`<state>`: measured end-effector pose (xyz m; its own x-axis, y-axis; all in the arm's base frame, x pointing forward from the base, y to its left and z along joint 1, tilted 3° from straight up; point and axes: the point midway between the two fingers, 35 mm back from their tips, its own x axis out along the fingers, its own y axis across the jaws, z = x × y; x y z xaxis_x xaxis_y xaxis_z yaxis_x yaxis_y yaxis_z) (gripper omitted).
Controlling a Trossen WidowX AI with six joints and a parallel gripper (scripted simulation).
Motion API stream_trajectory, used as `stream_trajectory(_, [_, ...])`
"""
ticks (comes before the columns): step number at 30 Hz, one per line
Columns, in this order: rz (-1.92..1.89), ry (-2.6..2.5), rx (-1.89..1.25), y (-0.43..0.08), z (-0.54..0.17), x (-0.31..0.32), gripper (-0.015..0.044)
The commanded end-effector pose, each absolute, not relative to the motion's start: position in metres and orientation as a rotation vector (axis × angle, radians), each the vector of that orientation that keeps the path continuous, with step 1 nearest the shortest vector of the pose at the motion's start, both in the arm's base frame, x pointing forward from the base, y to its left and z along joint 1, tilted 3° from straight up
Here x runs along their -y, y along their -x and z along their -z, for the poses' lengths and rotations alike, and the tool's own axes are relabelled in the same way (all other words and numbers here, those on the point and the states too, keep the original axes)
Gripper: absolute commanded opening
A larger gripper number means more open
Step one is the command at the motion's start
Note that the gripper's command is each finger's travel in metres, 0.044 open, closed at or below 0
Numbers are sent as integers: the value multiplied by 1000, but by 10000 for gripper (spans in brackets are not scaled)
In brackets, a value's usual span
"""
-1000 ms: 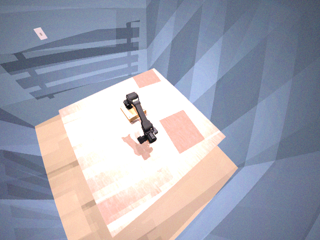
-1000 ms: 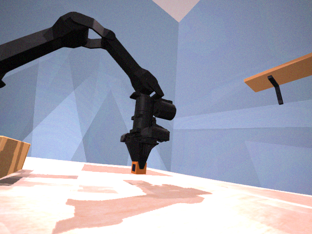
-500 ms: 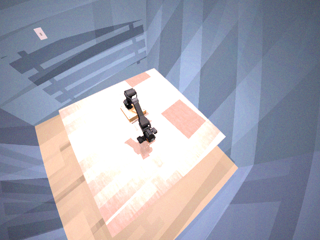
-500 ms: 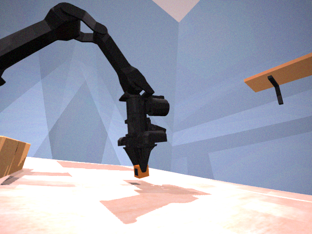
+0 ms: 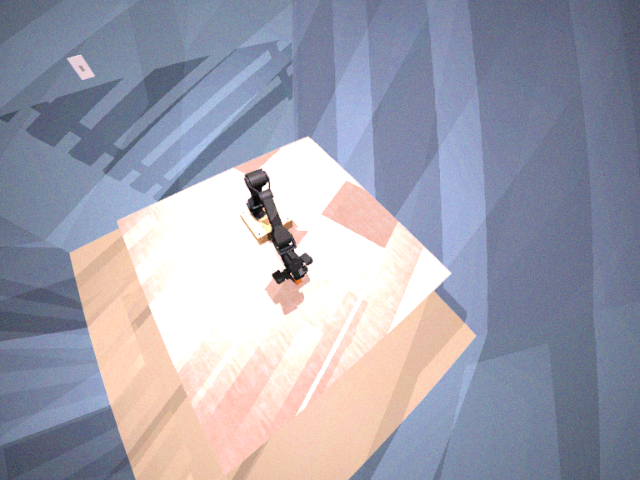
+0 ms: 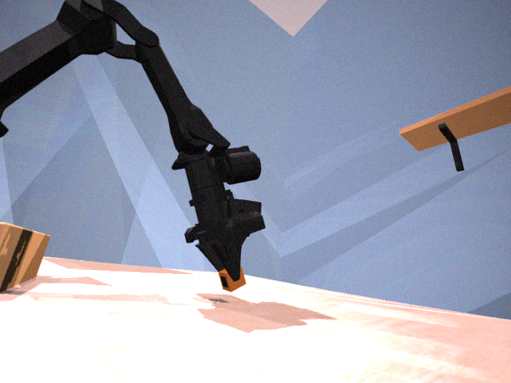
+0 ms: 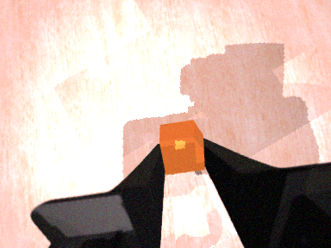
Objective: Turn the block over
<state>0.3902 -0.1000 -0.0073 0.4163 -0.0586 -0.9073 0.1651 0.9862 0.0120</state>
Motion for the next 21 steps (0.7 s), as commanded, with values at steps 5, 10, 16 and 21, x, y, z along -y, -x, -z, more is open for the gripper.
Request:
stream_trajectory(5, [142, -104, -1061, -387, 4, 99, 0])
stream_trajectory(10, [145, -101, -1023, -391, 10, 100, 0])
stream_trajectory(16, [149, -95, -931, -396, 22, 101, 0])
stream_trajectory(21, [153, -90, -855, -398, 29, 102, 0])
